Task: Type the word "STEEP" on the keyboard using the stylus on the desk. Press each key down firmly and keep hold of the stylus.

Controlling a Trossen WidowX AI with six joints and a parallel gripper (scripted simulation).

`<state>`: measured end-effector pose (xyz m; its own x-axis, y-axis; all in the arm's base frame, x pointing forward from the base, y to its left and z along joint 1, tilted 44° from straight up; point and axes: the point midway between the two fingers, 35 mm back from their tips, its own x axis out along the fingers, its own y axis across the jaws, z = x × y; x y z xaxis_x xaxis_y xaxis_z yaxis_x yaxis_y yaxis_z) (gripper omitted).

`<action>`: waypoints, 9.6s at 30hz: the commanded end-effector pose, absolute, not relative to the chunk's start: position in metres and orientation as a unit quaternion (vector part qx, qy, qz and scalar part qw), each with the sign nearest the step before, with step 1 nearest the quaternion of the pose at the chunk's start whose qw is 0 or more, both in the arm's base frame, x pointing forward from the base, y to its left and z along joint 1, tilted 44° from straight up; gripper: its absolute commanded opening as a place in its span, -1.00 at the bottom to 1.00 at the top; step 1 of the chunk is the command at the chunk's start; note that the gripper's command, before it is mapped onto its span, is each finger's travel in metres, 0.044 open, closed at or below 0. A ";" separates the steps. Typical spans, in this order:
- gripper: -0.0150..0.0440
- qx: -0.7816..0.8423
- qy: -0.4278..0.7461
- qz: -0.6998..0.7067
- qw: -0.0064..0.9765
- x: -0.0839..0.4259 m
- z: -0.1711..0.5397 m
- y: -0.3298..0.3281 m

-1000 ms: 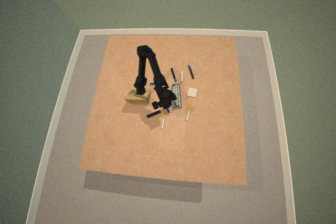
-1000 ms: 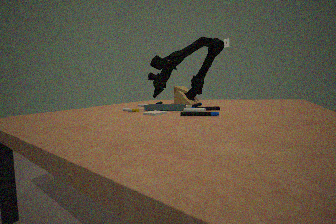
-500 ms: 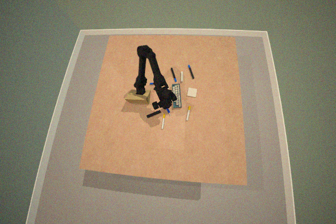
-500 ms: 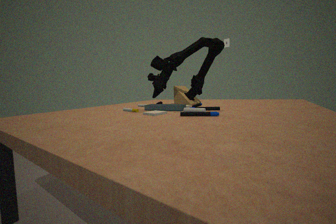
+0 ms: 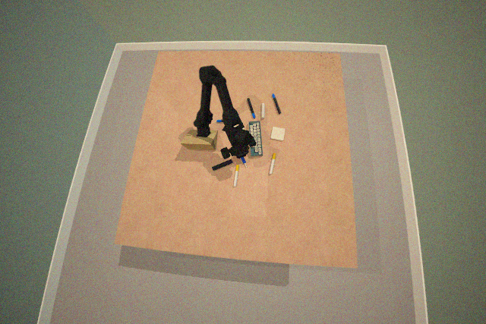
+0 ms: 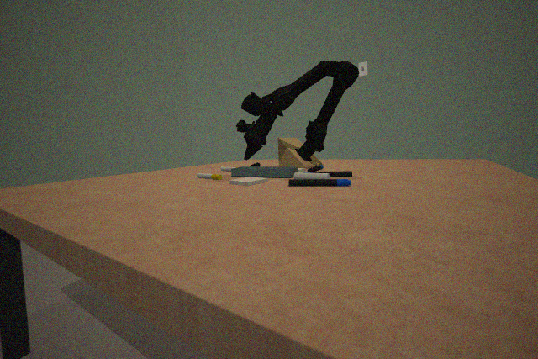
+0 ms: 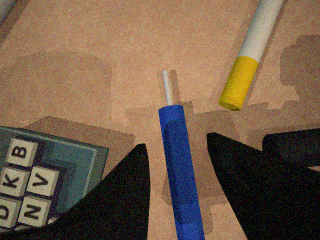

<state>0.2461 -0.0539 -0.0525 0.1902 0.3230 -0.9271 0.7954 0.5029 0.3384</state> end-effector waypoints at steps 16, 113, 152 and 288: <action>0.02 0.461 0.609 -0.193 0.617 0.243 -0.064 -0.044; -0.49 0.061 0.673 0.041 0.736 0.283 -0.010 -0.036; -0.49 -0.624 0.479 0.441 0.432 0.315 0.103 0.039; -0.22 -0.653 0.457 0.459 0.393 0.302 0.045 0.040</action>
